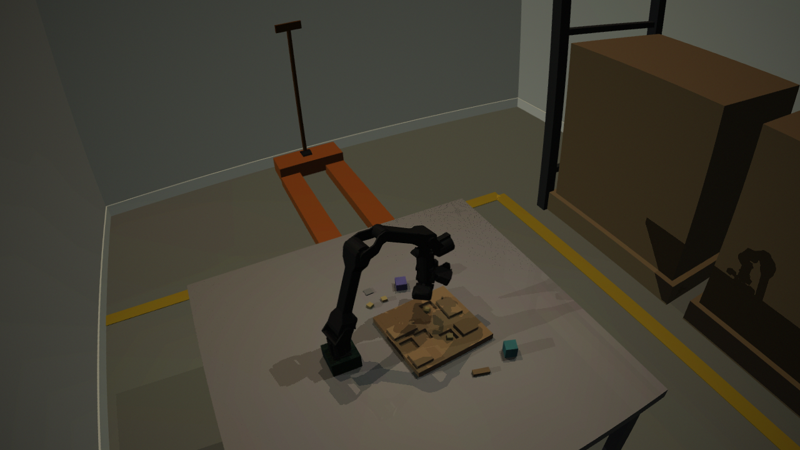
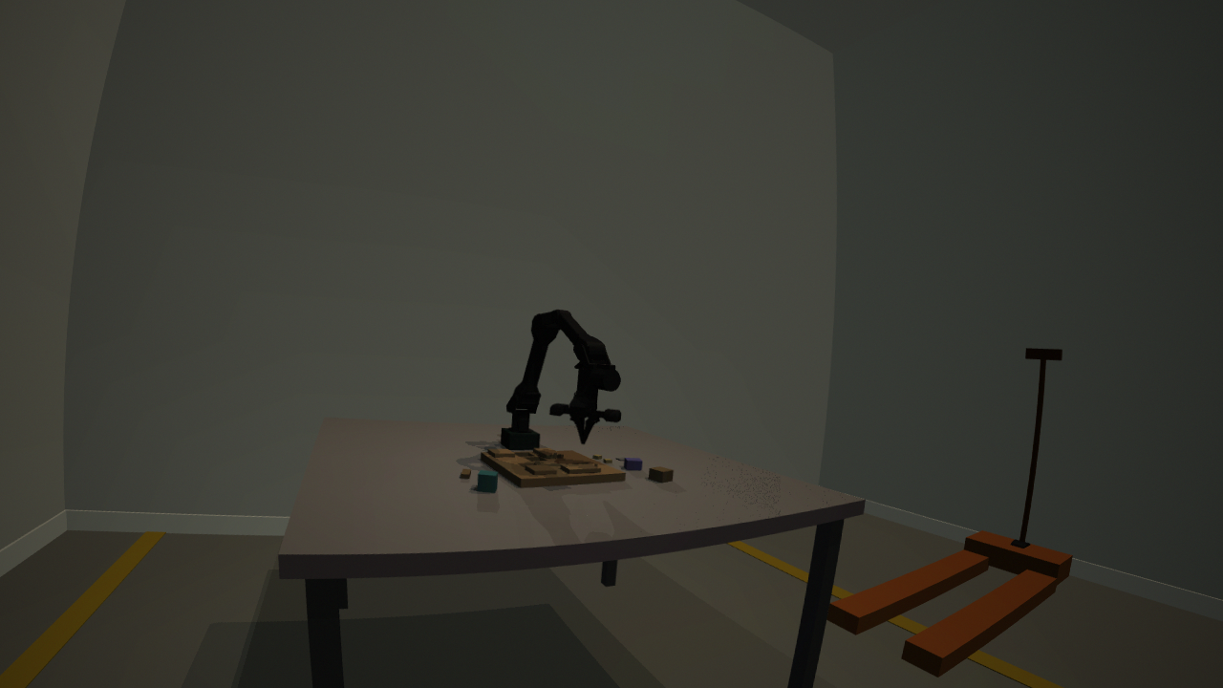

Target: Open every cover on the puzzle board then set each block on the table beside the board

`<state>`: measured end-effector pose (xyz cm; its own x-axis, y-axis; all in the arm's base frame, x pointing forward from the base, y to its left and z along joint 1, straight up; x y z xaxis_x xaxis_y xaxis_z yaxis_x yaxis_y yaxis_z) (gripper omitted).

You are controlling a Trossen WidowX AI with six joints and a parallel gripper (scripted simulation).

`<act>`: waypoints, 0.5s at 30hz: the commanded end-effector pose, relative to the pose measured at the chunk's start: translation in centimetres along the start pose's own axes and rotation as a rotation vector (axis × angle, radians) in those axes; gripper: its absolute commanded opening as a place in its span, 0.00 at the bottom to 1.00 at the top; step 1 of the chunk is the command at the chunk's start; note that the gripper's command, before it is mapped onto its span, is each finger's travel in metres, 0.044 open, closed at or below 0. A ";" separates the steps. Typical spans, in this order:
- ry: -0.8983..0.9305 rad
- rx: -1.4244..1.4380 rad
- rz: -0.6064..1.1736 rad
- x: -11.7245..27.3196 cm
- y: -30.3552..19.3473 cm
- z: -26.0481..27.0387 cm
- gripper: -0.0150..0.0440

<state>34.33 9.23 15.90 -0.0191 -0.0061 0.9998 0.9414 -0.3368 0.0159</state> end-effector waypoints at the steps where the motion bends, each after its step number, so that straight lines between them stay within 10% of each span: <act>1: 0.008 -0.013 -0.006 -0.7 0.3 0.1 0.25; 15: 0.008 -0.013 -0.005 -4.7 0.0 0.1 0.25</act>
<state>34.52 9.28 11.42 -0.0226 -0.0071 0.9997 0.9392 -0.3430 0.0188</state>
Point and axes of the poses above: the point midway between the two fingers, 35 mm back from their tips, its own x axis back along the fingers, its own z axis across the jaws, y = z × x, the point moved 9 cm from there along x, back along the fingers, and after that the axes turned 13 degrees about x, right-handed, at the moved point
